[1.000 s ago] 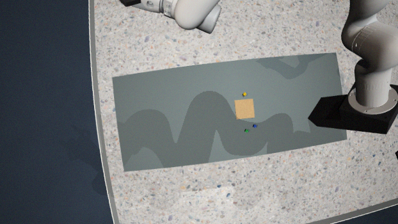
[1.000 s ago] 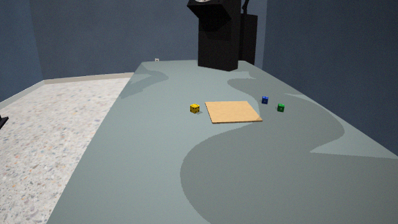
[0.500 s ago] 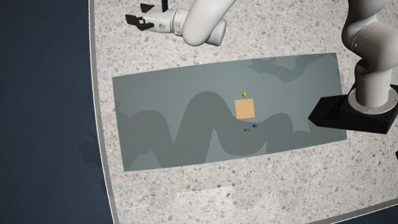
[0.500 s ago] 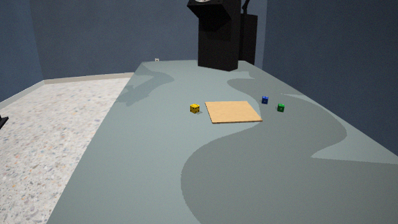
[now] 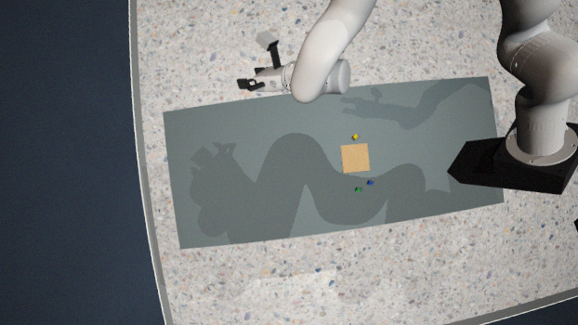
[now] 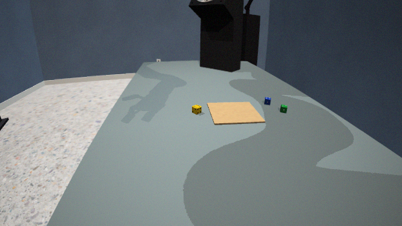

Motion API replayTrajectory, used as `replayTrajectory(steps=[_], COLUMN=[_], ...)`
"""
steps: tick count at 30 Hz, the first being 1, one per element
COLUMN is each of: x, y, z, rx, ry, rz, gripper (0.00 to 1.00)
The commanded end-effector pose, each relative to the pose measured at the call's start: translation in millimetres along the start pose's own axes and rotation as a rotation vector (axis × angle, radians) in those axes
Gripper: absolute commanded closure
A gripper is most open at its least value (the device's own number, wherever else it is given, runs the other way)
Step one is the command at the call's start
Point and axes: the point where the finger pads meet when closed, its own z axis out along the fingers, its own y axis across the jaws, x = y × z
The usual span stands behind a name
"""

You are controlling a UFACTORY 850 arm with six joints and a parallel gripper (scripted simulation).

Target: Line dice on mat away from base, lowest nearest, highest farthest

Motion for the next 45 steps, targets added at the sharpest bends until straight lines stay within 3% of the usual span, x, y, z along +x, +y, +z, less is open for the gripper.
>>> replayTrajectory(steps=[1,2,3,6,9,10,14,15,17,19,20,23,24,26,27,28,30,31,32,34,45], x=[-58.4,-58.4,-93.6,-123.4,-123.4,-170.9,-180.8,-211.9,-226.5,-228.0,-255.1,-264.3,-282.7,-282.7,-290.3,-307.3,-307.6,-318.1,-318.1,-325.9,-326.2], y=[38.6,38.6,64.2,86.7,86.7,125.8,134.3,162.9,176.7,178.2,206.0,215.9,236.9,236.9,246.0,267.8,268.1,282.8,282.8,294.4,294.9], z=[-15.6,-15.6,-30.1,-44.5,-44.5,-75.0,-82.1,-109.5,-123.6,-125.0,-157.0,-168.7,-196.5,-196.5,-208.8,-241.3,-241.8,-265.5,-265.5,-285.5,-286.4], rx=[-0.077,-0.077,-0.145,-0.191,-0.191,-0.299,-0.317,-0.41,-0.447,-0.447,-0.546,-0.571,-0.653,-0.653,-0.681,-0.769,-0.769,-0.831,-0.831,-0.883,-0.886], ry=[-0.111,-0.111,-0.188,-0.235,-0.235,-0.328,-0.342,-0.405,-0.428,-0.428,-0.481,-0.493,-0.528,-0.528,-0.538,-0.567,-0.567,-0.584,-0.584,-0.595,-0.596], rz=[0.058,0.058,0.102,0.13,0.13,0.19,0.2,0.246,0.264,0.264,0.308,0.319,0.353,0.353,0.364,0.396,0.396,0.418,0.418,0.436,0.437], gripper=[0.0,0.0,0.0,0.0,0.0,0.0,0.0,0.0,0.0,0.0,0.0,0.0,0.0,0.0,0.0,0.0,0.0,0.0,0.0,0.0,0.0])
